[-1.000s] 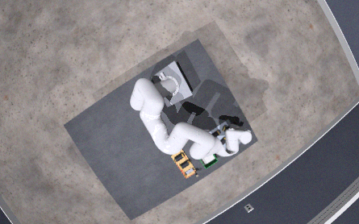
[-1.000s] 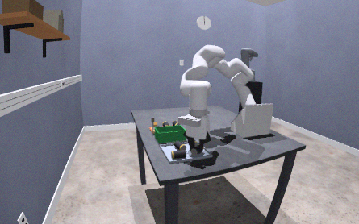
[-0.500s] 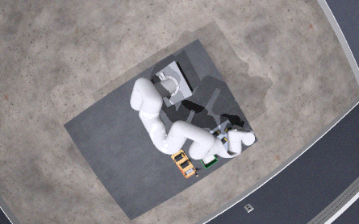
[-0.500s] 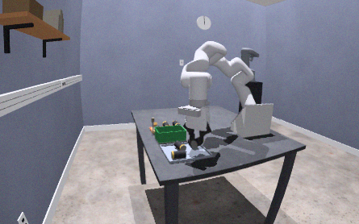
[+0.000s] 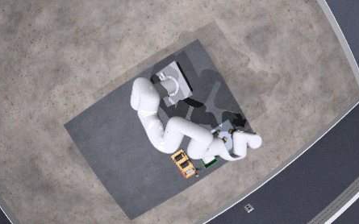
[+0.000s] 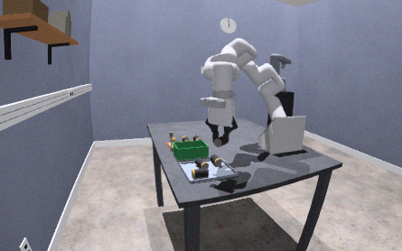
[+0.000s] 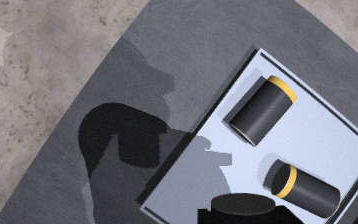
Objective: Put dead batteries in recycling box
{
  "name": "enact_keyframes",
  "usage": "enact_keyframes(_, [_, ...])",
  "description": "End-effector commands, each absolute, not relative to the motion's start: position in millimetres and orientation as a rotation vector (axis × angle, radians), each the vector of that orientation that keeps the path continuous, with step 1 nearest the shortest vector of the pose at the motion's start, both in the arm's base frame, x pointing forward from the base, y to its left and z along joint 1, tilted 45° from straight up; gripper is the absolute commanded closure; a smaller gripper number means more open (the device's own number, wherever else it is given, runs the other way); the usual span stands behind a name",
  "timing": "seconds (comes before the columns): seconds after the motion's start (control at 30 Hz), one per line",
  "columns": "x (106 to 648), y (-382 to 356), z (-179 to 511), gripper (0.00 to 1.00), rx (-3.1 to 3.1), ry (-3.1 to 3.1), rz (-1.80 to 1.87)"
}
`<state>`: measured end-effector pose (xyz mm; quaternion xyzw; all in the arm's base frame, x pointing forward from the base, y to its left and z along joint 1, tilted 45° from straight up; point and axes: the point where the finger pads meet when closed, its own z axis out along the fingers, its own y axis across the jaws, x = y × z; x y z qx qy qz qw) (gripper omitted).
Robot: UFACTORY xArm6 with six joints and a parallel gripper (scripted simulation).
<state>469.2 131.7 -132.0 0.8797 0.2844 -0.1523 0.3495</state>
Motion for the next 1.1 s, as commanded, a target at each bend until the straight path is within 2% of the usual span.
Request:
enact_keyframes(0.0, [468.7,134.2,-128.2,0.72,2.277,0.734,-0.399])
enact_keyframes(0.77, [468.7,134.2,-128.2,0.72,2.318,0.536,-0.319])
enact_keyframes(1.07, [468.7,134.2,-128.2,0.72,2.351,0.262,-0.208])
